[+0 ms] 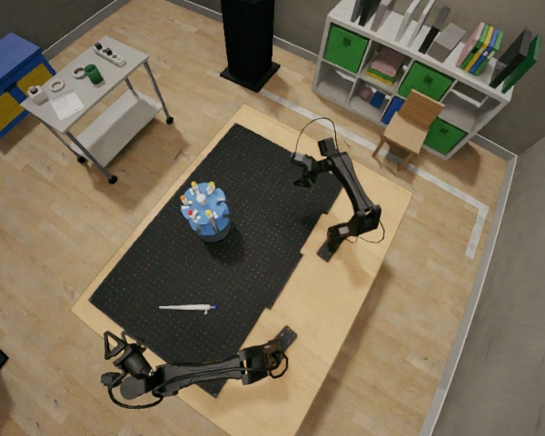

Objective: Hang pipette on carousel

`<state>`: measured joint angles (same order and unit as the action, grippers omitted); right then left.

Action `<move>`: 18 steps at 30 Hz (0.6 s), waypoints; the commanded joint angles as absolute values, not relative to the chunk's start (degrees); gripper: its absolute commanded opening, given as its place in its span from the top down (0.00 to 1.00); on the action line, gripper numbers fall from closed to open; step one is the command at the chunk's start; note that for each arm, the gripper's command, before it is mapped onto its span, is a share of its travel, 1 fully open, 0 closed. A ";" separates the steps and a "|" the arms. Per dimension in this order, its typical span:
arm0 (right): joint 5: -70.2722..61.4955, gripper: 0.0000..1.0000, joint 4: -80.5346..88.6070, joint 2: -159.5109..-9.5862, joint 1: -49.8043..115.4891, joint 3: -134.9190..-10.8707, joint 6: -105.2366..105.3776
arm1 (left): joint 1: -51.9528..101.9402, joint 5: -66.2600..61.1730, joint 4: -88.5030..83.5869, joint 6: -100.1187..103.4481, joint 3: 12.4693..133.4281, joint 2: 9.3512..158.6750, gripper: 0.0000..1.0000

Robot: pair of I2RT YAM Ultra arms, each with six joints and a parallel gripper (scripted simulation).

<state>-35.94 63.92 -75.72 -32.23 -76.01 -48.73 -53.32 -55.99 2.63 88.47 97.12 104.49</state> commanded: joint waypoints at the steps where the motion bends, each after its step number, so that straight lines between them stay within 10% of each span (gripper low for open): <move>1: -37.11 0.00 63.19 -75.48 -32.75 -76.86 -49.09 | -52.94 -50.95 -6.98 79.38 96.23 102.07 0.00; 18: -37.11 0.00 63.19 -75.48 -32.75 -76.86 -49.09 | -53.20 -36.91 -29.40 56.88 96.32 89.35 0.00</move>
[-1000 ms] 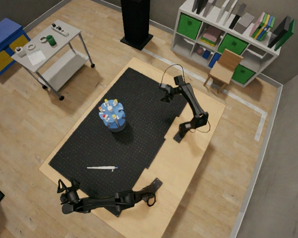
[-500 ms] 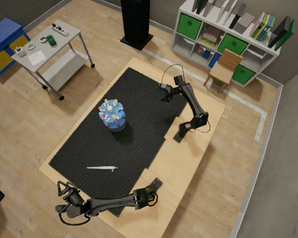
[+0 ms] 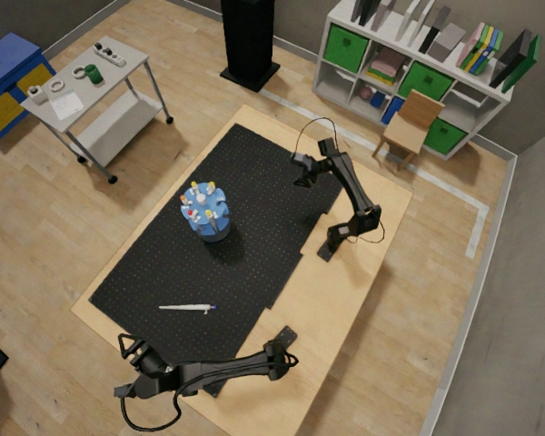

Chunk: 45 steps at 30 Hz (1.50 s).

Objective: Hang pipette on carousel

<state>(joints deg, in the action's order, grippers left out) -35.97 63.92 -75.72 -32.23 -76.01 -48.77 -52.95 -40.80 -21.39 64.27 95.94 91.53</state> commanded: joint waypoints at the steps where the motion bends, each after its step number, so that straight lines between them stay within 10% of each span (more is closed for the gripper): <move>1: -37.11 0.00 63.19 -75.48 -32.75 -76.86 -49.09 | -53.19 -35.84 -31.08 54.97 96.14 88.10 0.00; 45: -37.11 0.00 63.19 -75.48 -32.75 -76.86 -49.09 | -52.88 -3.43 -84.34 5.60 100.03 62.60 0.00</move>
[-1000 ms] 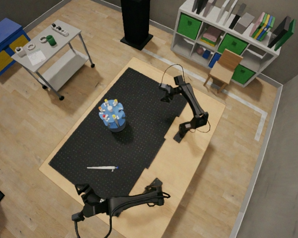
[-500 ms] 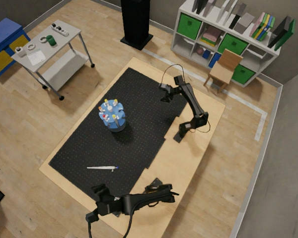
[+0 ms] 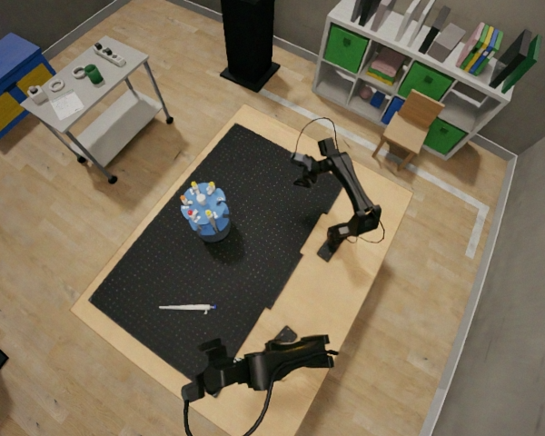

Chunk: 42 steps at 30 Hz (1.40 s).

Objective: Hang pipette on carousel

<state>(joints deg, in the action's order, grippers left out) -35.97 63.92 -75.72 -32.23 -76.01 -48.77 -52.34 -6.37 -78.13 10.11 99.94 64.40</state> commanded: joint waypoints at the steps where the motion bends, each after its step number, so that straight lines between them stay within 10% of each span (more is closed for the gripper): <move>1: -37.11 0.00 63.19 -75.48 -32.75 -76.86 -49.09 | -51.91 -2.56 -85.37 3.88 101.27 61.77 0.00; 42: -37.11 0.00 63.19 -75.48 -32.75 -76.86 -49.09 | -49.32 -36.16 -62.54 -47.89 76.48 74.83 0.00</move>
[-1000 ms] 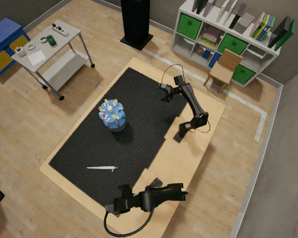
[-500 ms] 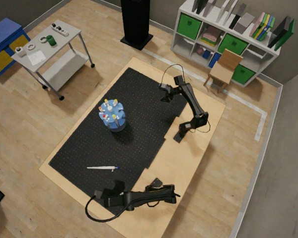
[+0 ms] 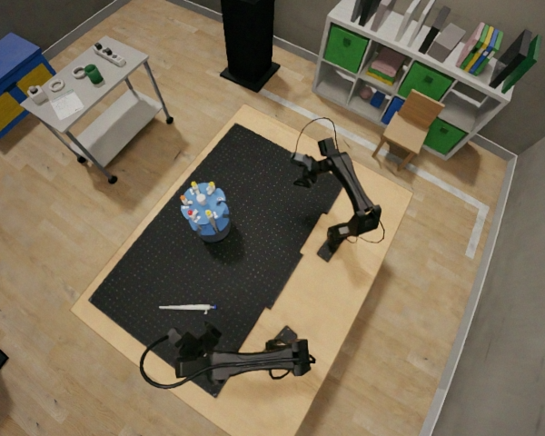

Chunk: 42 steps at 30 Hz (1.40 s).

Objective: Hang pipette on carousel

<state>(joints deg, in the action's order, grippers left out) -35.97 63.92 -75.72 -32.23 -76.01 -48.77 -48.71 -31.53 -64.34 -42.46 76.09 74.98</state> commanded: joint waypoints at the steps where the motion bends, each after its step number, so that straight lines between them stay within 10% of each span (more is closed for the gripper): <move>1: -37.11 0.00 63.19 -75.48 -32.75 -76.86 -49.09 | -49.38 -36.37 -62.60 -48.06 76.55 74.98 0.00; 8: -37.11 0.00 63.19 -75.48 -32.75 -76.86 -49.09 | -49.49 -36.82 -62.76 -48.45 76.72 75.34 0.00; 9: -37.11 0.00 63.19 -75.48 -32.75 -76.86 -49.09 | -47.37 -35.23 -61.83 -45.85 78.41 77.52 0.46; 42: -37.11 0.00 63.19 -75.48 -32.75 -76.86 -49.09 | -19.10 0.45 -85.41 0.37 115.22 118.80 0.46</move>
